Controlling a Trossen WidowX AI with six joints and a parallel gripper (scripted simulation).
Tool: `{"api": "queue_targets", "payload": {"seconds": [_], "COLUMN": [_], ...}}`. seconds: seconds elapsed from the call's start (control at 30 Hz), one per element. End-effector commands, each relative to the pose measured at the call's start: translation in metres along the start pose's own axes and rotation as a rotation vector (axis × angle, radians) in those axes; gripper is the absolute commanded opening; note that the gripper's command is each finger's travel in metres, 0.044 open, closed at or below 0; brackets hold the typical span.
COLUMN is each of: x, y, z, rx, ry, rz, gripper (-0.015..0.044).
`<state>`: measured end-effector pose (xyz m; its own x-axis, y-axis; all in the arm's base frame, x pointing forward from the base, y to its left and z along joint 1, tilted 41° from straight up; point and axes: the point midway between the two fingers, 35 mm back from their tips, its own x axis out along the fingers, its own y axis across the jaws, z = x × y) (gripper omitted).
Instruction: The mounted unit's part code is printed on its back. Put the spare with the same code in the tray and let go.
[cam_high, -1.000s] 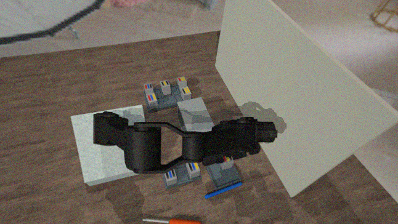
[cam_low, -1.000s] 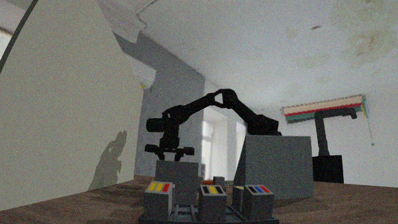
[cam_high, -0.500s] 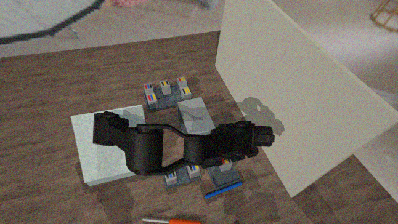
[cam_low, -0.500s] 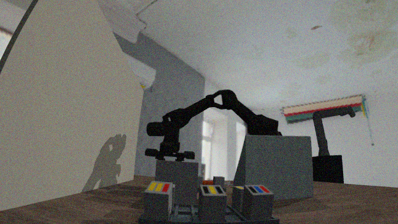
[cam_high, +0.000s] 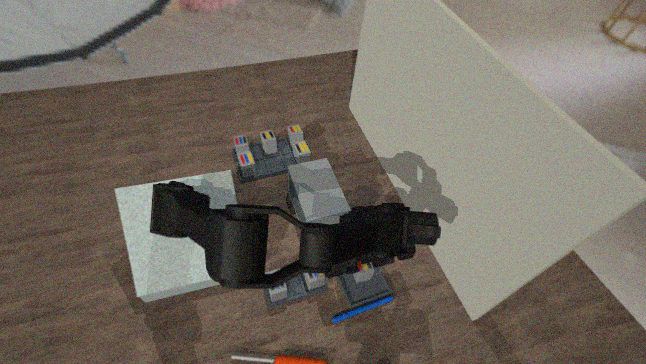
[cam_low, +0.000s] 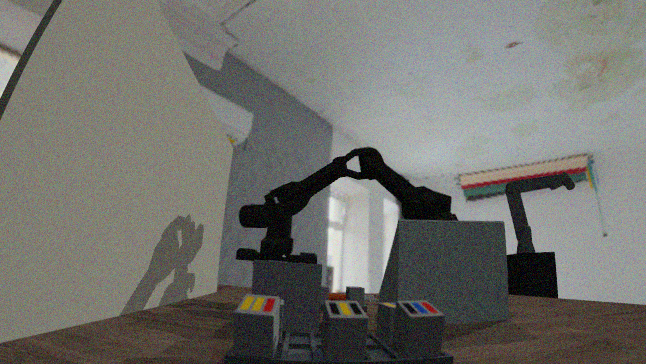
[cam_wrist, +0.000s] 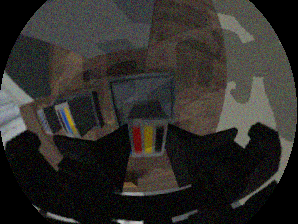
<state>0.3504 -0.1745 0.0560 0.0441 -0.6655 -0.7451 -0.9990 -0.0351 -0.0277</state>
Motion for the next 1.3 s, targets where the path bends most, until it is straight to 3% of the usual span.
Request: {"api": "queue_targets", "payload": {"seconds": [0.0, 0.03, 0.6, 0.67, 0.87, 1.27], "x": [0.005, 0.005, 0.002, -0.009, -0.102, -0.1], "y": [0.002, 0.002, 0.001, -0.001, 0.001, 0.0], "z": [0.002, 0.002, 0.0, 0.0, 0.002, 0.003], "rx": [-0.008, -0.008, 0.0, -0.001, -0.008, -0.015], "ry": [-0.004, -0.004, 0.0, -0.002, -0.011, -0.016], "rz": [0.001, 0.001, 0.001, 0.0, 0.001, 0.003], "gripper": [0.0, 0.0, 0.044, 0.044, 0.044, 0.044]}}
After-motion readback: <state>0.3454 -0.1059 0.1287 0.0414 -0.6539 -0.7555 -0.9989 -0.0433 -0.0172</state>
